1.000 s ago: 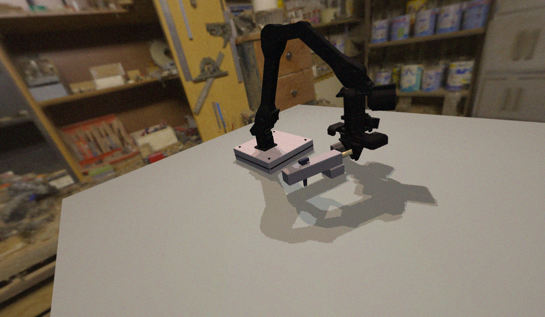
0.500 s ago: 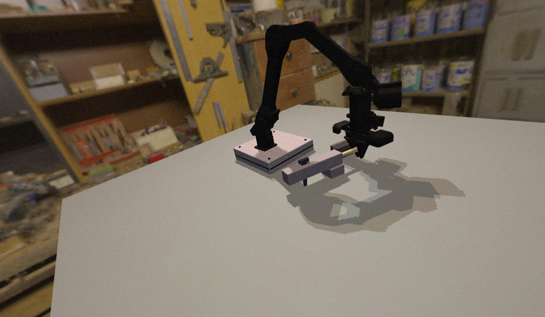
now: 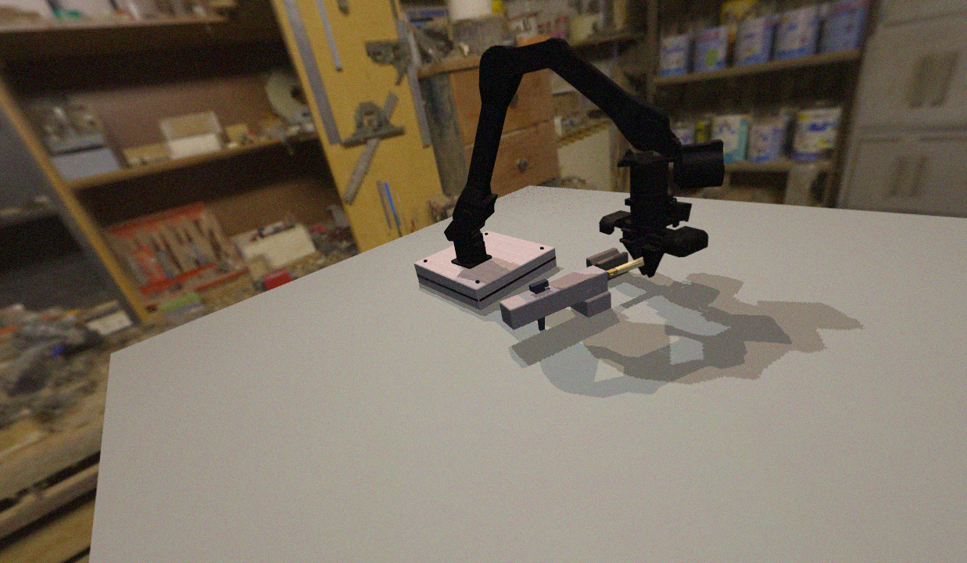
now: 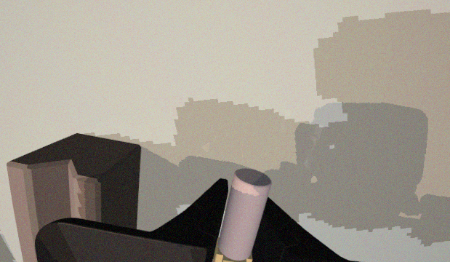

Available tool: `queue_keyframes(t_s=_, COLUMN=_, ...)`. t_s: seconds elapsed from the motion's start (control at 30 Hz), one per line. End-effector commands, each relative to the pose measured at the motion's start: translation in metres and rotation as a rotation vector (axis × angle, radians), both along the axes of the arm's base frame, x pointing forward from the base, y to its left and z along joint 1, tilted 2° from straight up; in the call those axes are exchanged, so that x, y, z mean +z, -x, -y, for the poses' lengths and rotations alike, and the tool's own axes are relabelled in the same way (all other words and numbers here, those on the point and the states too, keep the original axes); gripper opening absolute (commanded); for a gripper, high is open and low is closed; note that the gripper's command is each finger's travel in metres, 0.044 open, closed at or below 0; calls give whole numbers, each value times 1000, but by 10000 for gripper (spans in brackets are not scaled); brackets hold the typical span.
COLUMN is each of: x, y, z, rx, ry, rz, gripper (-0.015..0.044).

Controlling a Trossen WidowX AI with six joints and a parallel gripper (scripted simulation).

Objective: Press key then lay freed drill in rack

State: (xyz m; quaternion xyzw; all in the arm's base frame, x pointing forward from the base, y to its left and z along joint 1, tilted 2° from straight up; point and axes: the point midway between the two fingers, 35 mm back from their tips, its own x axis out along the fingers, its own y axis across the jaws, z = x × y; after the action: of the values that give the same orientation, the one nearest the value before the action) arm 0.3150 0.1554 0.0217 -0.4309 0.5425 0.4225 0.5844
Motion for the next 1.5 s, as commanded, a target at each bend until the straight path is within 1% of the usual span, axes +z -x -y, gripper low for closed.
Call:
queue_keyframes(t_s=0.0, x=0, y=-2, z=-8, rx=-2, ry=2, rz=0, gripper=0)
queue_keyframes(t_s=0.17, x=0, y=-4, z=-14, rx=-2, ry=1, rz=0, gripper=0)
queue_keyframes(t_s=1.47, x=22, y=0, z=-11, rx=-2, ry=1, rz=0, gripper=0)
